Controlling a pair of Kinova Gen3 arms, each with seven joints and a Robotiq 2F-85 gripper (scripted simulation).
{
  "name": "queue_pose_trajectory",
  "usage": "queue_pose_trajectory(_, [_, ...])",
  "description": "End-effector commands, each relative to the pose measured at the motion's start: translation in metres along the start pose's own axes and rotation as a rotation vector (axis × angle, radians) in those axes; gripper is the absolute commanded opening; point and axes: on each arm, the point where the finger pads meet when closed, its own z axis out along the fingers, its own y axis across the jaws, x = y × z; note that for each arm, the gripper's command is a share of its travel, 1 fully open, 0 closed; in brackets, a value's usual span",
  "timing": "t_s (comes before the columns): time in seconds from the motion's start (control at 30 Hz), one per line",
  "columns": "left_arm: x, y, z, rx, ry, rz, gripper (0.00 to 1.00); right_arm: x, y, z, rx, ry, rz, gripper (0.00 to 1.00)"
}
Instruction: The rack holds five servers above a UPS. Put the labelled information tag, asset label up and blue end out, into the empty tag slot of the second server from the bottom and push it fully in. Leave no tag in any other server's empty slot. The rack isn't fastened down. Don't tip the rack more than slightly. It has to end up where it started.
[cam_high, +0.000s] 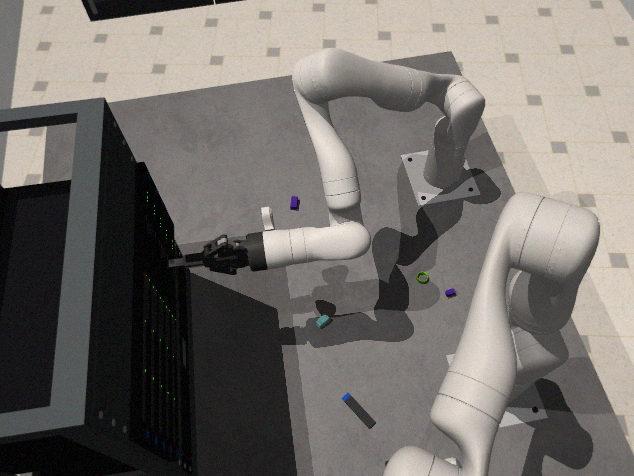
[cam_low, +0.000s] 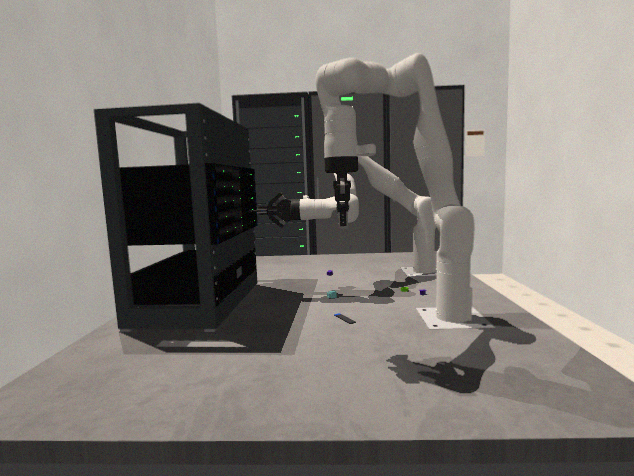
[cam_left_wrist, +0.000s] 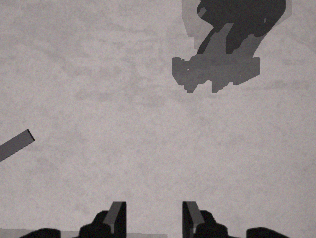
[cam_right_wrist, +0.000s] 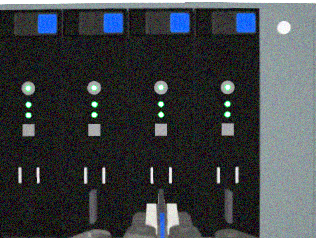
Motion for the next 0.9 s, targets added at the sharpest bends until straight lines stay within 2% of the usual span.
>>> queue_pose_trajectory(0.0, [-0.0001,0.0002,-0.0005,-0.001,-0.001,0.000,0.396,-0.0001,-0.0012,0.0008,0.002,0.000,0.001,0.015])
queue_pose_trajectory(0.87, [-0.0001,0.0002,-0.0005,-0.001,-0.001,0.000,0.396,-0.0001,-0.0012,0.0066,0.002,0.000,0.001,0.015])
